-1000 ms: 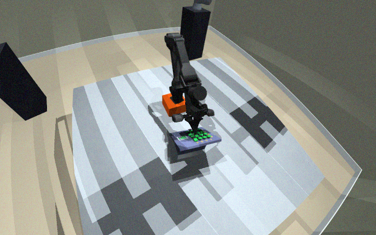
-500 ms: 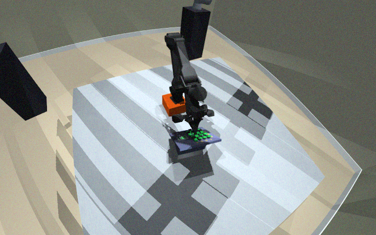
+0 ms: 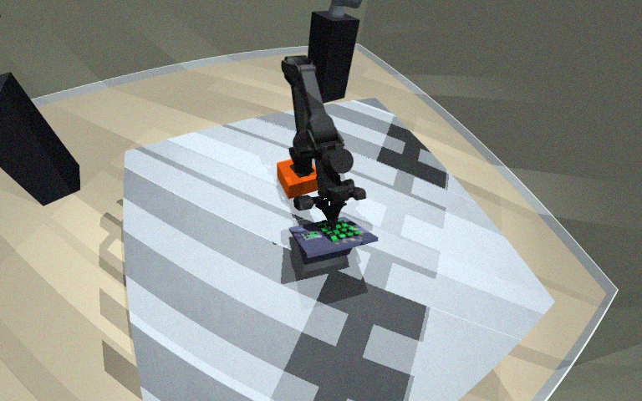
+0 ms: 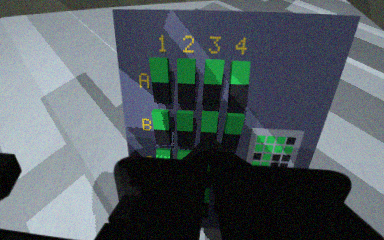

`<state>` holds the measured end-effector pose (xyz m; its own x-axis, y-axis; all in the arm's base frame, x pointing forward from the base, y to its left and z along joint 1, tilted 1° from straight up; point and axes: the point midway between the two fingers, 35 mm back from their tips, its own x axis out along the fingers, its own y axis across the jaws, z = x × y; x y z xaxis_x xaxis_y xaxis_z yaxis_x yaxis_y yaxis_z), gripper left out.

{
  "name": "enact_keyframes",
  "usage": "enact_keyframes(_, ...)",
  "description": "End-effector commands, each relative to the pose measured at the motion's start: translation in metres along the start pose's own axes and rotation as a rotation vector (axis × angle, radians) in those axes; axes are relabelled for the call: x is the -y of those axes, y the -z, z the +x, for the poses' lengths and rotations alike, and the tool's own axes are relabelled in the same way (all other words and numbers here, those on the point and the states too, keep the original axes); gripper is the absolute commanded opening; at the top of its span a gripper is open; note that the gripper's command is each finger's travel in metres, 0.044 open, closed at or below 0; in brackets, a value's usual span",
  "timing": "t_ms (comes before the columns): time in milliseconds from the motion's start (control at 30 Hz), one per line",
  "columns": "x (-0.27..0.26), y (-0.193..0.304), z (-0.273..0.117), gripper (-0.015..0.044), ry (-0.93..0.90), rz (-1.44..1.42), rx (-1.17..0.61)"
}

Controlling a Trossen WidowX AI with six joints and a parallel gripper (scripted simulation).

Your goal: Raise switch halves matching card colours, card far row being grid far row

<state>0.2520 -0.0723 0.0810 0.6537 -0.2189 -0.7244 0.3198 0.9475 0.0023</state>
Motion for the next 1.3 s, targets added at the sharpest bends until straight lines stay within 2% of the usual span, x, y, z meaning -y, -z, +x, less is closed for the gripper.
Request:
enact_keyframes(0, 0.0, -0.001, 0.001, 0.0, -0.003, -0.004, 0.004)
enact_keyframes(267, 0.0, -0.001, -0.001, 0.0, 0.0, 0.0, 0.0)
enact_keyframes(467, 0.0, -0.004, -0.056, 0.0, -0.003, -0.004, -0.022)
enact_keyframes(533, 0.0, -0.003, -0.064, 0.0, -0.003, -0.004, -0.025)
enact_keyframes(667, -0.001, -0.002, -0.064, 0.0, -0.003, -0.004, -0.025)
enact_keyframes(933, -0.021, 0.037, -0.065, 0.0, -0.005, -0.002, -0.028)
enact_keyframes(1100, -0.021, 0.039, -0.031, 0.0, -0.005, -0.002, -0.001)
enact_keyframes(1267, -0.021, 0.039, -0.03, 0.0, -0.005, -0.002, 0.0)
